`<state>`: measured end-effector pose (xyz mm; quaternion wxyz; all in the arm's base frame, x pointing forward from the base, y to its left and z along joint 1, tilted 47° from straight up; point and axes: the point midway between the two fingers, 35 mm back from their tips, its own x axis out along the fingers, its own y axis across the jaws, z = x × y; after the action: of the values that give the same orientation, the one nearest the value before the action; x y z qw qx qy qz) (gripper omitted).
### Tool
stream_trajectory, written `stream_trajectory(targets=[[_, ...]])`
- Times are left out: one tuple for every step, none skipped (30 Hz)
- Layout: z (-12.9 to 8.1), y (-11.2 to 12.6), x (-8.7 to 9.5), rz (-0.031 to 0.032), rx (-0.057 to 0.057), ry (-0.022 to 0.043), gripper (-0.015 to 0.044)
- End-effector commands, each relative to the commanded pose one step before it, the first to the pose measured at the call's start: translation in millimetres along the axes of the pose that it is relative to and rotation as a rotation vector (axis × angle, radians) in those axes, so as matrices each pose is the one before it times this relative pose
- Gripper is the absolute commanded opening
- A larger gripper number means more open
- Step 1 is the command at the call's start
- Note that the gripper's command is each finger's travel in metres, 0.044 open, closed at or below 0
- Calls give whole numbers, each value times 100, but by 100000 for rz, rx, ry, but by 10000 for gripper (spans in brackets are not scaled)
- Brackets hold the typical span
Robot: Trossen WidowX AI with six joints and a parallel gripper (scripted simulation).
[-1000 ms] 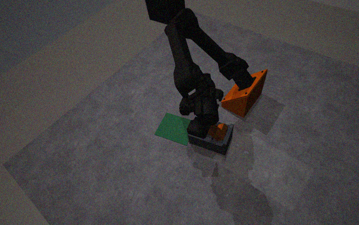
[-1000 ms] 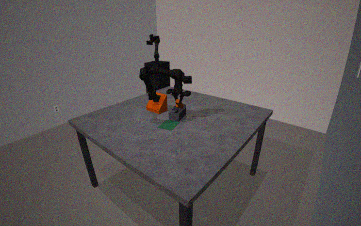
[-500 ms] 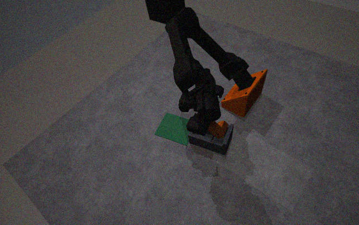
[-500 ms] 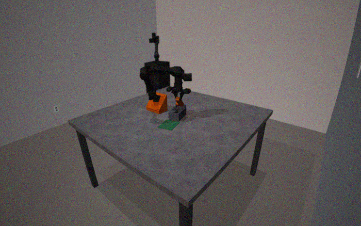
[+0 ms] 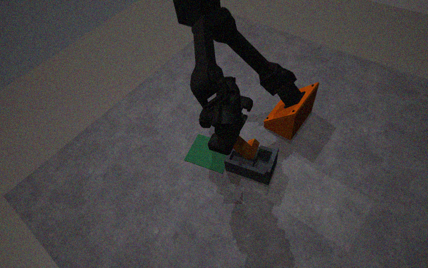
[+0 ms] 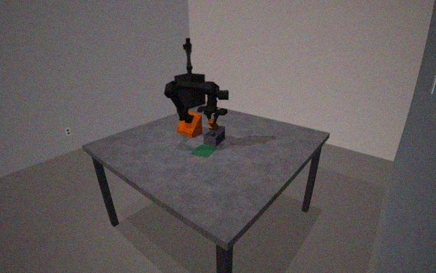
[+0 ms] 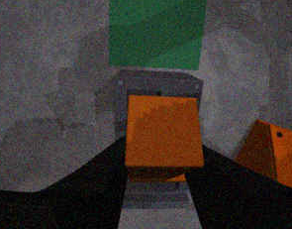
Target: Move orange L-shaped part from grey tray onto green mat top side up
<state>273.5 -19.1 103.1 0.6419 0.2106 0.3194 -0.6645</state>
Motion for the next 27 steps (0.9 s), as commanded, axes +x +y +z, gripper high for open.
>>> stream_trajectory(targets=[[1600,-101,-63,318,-122,-473,0],[506,-47,2,-4,2,-23,0],[503,-47,1,-4,2,-23,0],[500,-46,1,-3,2,-23,0],[497,-45,0,-3,3,-22,0],[495,-45,0,-2,3,-22,0],[495,-44,-1,-2,4,-22,0],[496,-44,-1,-1,4,-21,0],[497,-44,-1,-1,5,-21,0],[497,-44,-1,0,5,-21,0],[498,-44,-2,0,6,-21,0],[498,-44,-2,1,6,-21,0],[497,-45,-2,1,7,-21,0],[497,-45,-2,1,7,-21,0],[497,-46,-2,2,8,-21,0],[497,-46,-3,2,8,-22,0],[496,-47,-3,3,9,-22,0],[496,-49,-3,3,9,-22,0],[495,-50,-3,3,9,-22,0],[489,-52,-3,3,10,-22,0],[508,-64,-3,-2,12,-37,0],[446,-65,-2,-7,12,-44,0],[284,-45,-1,-7,8,-34,0],[97,-16,0,-3,3,-12,0],[0,0,0,0,0,0,0],[0,1,26,1,1,1,0],[0,2,53,2,1,1,0]])
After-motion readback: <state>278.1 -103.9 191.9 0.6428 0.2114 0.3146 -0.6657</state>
